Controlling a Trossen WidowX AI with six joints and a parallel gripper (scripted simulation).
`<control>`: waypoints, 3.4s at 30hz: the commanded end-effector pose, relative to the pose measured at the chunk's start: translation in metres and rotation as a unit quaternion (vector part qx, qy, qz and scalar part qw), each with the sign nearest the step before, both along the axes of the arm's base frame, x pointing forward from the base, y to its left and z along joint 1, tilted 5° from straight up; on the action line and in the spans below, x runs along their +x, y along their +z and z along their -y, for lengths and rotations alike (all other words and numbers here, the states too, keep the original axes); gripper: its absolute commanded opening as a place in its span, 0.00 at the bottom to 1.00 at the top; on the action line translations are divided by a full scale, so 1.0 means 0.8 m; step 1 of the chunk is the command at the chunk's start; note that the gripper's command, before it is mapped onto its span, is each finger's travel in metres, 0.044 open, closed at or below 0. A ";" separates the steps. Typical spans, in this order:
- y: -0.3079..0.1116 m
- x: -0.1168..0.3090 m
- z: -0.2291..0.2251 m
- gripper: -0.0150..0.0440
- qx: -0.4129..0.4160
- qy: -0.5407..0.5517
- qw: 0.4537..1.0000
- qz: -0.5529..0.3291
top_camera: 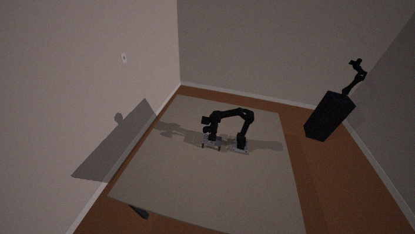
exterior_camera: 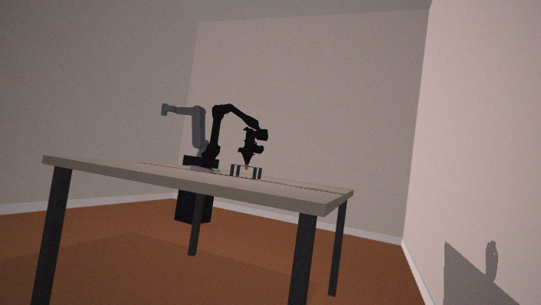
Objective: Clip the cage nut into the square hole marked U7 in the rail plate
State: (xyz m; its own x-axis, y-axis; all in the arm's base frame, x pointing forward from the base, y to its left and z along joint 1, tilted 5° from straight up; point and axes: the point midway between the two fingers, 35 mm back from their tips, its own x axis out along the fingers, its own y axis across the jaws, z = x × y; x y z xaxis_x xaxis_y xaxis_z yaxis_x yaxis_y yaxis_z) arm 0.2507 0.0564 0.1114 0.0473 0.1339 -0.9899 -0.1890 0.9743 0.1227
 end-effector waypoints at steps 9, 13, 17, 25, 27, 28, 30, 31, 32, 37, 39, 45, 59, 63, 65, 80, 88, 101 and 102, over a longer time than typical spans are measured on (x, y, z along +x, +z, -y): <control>-0.001 0.001 0.002 0.31 0.008 -0.001 1.000 0.000; -0.001 0.001 0.001 0.31 0.005 -0.002 1.000 0.000; -0.001 0.001 0.000 0.31 0.000 -0.002 1.000 0.001; -0.001 0.001 -0.001 0.31 -0.007 -0.003 1.000 0.003; -0.001 0.001 -0.001 0.31 -0.010 -0.003 1.000 0.003; -0.001 0.001 -0.001 0.31 -0.010 -0.003 1.000 0.003; -0.001 0.001 -0.001 0.31 -0.011 -0.003 1.000 0.003; -0.001 0.001 -0.001 0.31 -0.012 -0.003 1.000 0.003; -0.001 0.001 -0.001 0.31 -0.013 -0.003 1.000 0.004; 0.000 0.000 -0.002 0.31 -0.020 -0.004 1.000 0.005; 0.000 0.000 -0.002 0.31 -0.021 -0.004 1.000 0.005; 0.000 0.000 -0.002 0.31 -0.027 -0.005 1.000 0.006; 0.000 0.000 -0.004 0.31 -0.037 -0.006 0.999 0.008; 0.000 0.000 -0.005 0.31 -0.038 -0.006 0.999 0.008; 0.000 0.000 -0.005 0.31 -0.038 -0.006 0.999 0.008; 0.000 0.000 -0.008 0.31 -0.039 -0.006 0.999 0.008; 0.000 -0.001 -0.009 0.31 -0.038 -0.006 0.999 0.008; 0.000 -0.001 -0.010 0.71 -0.037 -0.003 0.999 0.007; 0.000 -0.001 -0.010 0.76 -0.037 -0.003 0.999 0.007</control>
